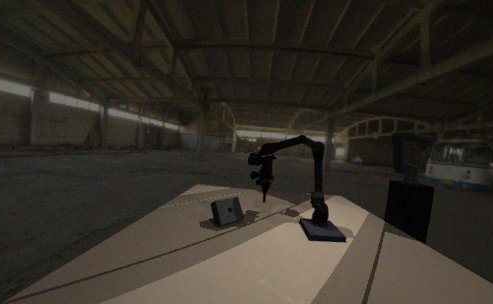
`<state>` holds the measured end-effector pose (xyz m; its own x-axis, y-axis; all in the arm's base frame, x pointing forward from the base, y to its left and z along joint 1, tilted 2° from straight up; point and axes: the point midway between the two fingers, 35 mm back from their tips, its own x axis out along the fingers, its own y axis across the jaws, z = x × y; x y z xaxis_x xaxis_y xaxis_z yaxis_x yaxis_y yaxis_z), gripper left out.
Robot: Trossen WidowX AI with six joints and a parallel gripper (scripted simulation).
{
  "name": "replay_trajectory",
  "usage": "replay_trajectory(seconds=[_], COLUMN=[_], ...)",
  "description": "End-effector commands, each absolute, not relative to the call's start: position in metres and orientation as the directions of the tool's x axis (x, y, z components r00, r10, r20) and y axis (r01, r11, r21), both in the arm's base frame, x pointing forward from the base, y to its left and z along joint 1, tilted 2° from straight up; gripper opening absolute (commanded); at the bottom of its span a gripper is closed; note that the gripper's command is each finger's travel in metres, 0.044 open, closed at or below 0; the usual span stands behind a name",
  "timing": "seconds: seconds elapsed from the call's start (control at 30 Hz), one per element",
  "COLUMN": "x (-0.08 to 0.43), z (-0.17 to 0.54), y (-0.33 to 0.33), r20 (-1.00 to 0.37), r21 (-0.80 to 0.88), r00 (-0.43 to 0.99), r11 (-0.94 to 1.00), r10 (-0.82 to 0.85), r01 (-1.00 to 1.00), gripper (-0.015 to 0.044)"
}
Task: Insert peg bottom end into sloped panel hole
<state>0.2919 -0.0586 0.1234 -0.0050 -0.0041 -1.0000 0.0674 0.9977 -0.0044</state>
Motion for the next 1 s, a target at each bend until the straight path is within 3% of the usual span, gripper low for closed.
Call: replay_trajectory(seconds=[0.0, 0.97], x=[0.292, 0.304], z=[0.127, 0.121], y=[-0.058, -0.035], r20=[-1.000, -0.991], r21=[-0.006, -0.133], r00=[-0.003, 0.010], r11=[0.998, 0.987], r10=[-0.006, -0.133], r01=[0.057, -0.084], gripper=[0.0000, 0.0000])
